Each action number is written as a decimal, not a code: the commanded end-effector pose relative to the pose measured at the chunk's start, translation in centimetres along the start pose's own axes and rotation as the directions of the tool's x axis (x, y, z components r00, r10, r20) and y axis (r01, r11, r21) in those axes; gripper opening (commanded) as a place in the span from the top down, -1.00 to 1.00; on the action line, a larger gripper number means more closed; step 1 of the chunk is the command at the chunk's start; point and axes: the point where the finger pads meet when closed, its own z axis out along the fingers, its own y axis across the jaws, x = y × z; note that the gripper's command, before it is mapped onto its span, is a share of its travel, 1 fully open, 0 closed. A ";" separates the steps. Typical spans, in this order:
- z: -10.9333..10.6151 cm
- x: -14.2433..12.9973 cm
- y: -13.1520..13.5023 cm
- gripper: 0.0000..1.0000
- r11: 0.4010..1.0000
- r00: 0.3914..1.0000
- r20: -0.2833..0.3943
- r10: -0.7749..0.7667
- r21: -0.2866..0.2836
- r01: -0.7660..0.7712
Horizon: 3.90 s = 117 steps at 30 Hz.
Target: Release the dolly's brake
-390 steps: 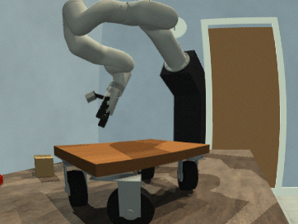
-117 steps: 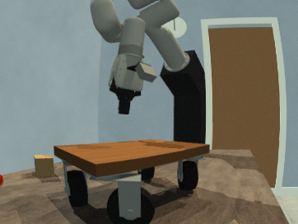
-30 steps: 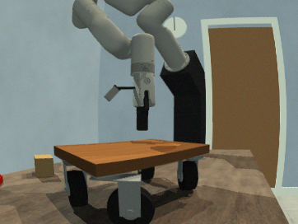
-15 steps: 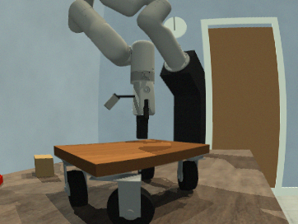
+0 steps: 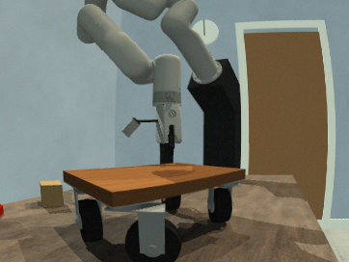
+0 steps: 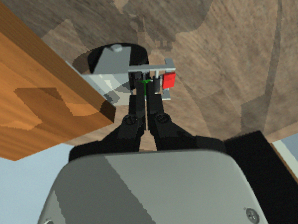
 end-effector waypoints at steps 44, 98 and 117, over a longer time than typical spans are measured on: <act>0.4 -0.1 0.0 1.00 1.000 1.000 0.001 0.000 0.001 0.000; 1.6 -0.1 0.0 1.00 1.000 1.000 0.001 0.000 0.001 0.000; 1.1 -0.1 0.0 1.00 1.000 1.000 0.001 0.000 0.001 0.000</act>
